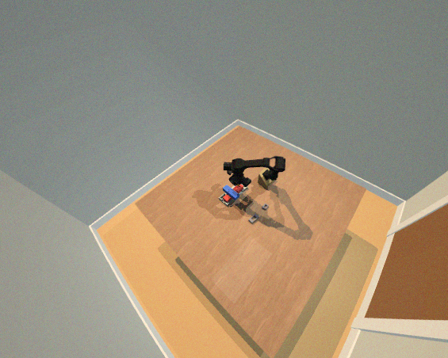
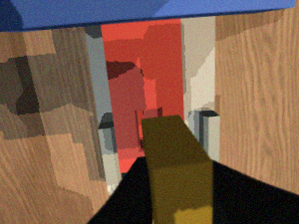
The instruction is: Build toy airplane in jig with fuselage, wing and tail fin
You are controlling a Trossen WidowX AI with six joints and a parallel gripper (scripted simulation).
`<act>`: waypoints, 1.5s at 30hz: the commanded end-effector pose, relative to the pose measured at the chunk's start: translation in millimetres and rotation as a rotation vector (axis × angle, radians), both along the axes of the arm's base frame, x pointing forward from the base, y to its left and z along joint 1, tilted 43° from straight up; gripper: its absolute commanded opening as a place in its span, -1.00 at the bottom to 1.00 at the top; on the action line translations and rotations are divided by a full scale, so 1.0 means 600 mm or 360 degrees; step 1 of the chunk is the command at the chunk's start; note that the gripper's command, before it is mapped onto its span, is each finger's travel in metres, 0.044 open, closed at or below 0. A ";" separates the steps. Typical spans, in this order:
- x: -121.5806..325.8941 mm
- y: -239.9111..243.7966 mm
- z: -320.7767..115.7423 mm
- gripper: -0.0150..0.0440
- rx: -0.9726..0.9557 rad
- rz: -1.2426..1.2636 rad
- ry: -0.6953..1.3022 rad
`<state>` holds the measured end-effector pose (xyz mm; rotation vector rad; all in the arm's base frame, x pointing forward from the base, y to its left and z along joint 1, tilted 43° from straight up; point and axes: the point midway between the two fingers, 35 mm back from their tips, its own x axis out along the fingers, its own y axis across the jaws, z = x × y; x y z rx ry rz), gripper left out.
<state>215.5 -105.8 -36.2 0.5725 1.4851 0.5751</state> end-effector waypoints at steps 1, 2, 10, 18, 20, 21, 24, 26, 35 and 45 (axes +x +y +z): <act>-0.001 0.010 -0.010 -0.27 0.0009 -0.0007 0.0006; -0.001 0.012 -0.012 -0.27 0.0009 -0.0007 0.0006; -0.001 0.027 -0.028 -0.27 0.0010 -0.0006 0.0006; -0.002 0.033 -0.034 -0.27 0.0011 -0.0006 0.0006; -0.001 0.033 -0.034 -0.27 0.0011 -0.0006 0.0006; -0.001 0.033 -0.034 -0.27 0.0011 -0.0006 0.0006; -0.001 0.031 -0.032 -0.34 0.0008 -0.0001 0.0002; -0.001 0.031 -0.032 -0.39 0.0008 -0.0001 0.0002; -0.001 0.031 -0.032 -0.14 0.0008 -0.0001 0.0002; -0.001 0.031 -0.032 0.39 0.0008 -0.0001 0.0002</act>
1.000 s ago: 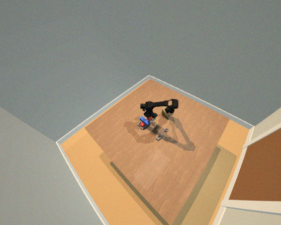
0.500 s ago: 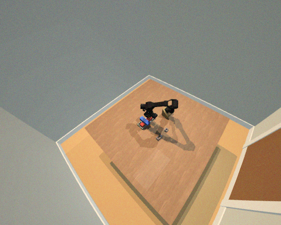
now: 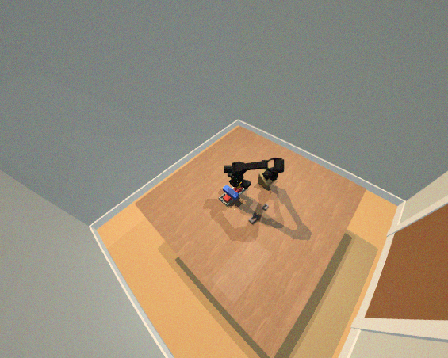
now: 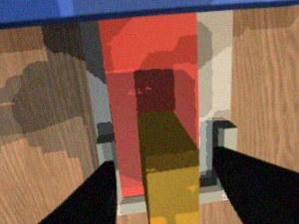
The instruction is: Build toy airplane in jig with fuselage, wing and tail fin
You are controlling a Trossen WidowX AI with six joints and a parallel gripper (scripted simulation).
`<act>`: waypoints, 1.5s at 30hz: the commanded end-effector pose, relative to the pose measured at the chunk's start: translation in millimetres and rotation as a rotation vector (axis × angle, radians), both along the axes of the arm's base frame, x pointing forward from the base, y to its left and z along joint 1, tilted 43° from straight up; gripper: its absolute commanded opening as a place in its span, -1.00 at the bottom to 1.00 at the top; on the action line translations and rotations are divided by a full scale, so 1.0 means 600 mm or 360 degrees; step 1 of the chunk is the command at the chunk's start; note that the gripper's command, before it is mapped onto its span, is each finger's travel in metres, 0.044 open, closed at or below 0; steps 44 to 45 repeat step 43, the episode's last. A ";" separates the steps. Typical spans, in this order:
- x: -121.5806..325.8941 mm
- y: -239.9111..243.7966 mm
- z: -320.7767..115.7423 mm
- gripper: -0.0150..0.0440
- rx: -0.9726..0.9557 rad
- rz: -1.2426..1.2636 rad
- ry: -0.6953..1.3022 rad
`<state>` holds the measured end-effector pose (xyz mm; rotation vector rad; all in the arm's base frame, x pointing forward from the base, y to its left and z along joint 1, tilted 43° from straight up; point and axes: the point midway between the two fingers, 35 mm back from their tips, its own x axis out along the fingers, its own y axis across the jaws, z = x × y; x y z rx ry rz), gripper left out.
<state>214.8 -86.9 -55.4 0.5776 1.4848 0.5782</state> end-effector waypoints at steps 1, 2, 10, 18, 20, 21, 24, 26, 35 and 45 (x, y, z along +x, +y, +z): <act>0.000 0.000 0.000 0.39 0.0000 0.0001 0.0000; 0.000 0.000 0.000 0.39 0.0000 0.0001 0.0000; 0.005 -0.064 0.062 0.39 -0.0006 -0.0005 0.0001; 0.004 -0.109 0.108 0.39 -0.0001 -0.0005 0.0006; 0.004 -0.109 0.108 0.39 -0.0001 -0.0005 0.0006; 0.004 -0.109 0.108 0.39 -0.0001 -0.0005 0.0006; 0.004 -0.109 0.108 0.39 -0.0001 -0.0005 0.0006; 0.005 -0.108 0.109 0.39 -0.0001 -0.0005 0.0006; 0.005 -0.108 0.109 0.39 -0.0001 -0.0005 0.0006; 0.006 -0.108 0.109 0.39 -0.0001 -0.0005 0.0006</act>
